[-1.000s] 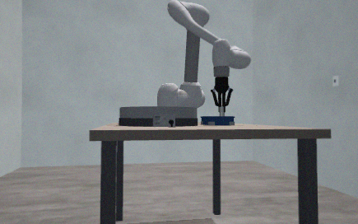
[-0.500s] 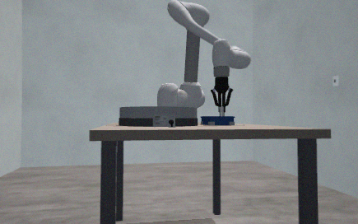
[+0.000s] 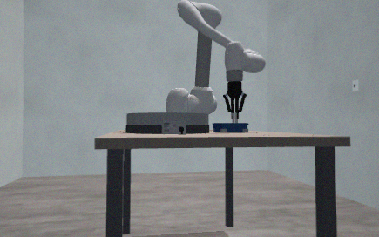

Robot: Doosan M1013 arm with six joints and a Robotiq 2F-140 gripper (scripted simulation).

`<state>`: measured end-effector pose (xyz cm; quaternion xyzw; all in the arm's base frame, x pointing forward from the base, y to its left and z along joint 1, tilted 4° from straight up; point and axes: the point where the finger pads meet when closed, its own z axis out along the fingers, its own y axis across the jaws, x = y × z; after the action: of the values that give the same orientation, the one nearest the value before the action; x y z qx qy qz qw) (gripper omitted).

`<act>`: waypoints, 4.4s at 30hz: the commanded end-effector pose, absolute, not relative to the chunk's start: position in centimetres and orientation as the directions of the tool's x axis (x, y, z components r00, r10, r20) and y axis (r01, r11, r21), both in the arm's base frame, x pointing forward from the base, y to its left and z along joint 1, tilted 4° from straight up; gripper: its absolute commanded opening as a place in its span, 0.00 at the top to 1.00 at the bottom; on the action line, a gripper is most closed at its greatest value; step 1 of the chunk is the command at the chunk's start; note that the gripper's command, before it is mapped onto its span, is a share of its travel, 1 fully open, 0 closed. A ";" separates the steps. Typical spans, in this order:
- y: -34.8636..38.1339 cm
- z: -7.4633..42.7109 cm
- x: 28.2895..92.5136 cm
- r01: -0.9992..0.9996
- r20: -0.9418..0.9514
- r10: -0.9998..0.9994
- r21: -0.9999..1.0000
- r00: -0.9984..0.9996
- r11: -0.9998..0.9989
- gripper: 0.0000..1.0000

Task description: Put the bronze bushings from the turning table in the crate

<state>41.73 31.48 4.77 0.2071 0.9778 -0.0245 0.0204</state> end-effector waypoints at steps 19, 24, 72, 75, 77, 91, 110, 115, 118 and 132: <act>31.0 3.8 41.5 0.408 -0.052 0.405 -0.050 -0.913 0.912 1.00; 30.9 3.6 41.5 0.408 -0.052 0.405 -0.050 -0.913 0.912 1.00; 30.9 3.6 41.5 0.408 -0.052 0.405 -0.050 -0.913 0.912 0.90; 30.9 3.6 41.5 0.408 -0.052 0.405 -0.050 -0.913 0.912 0.90; 30.9 3.6 41.5 0.408 -0.052 0.405 -0.050 -0.913 0.912 0.90; 30.9 3.6 41.5 0.408 -0.052 0.405 -0.050 -0.913 0.912 0.90; 31.0 4.7 41.5 0.408 -0.052 0.405 -0.050 -0.913 0.912 0.90; 31.1 6.1 41.5 0.408 -0.052 0.405 -0.050 -0.913 0.912 0.90; 31.2 7.0 41.4 0.408 -0.052 0.405 -0.050 -0.913 0.912 0.90; 31.5 12.4 41.3 0.408 -0.052 0.405 -0.050 -0.913 0.912 0.90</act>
<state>41.13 31.10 10.99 0.2087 0.9772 -0.0331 0.0188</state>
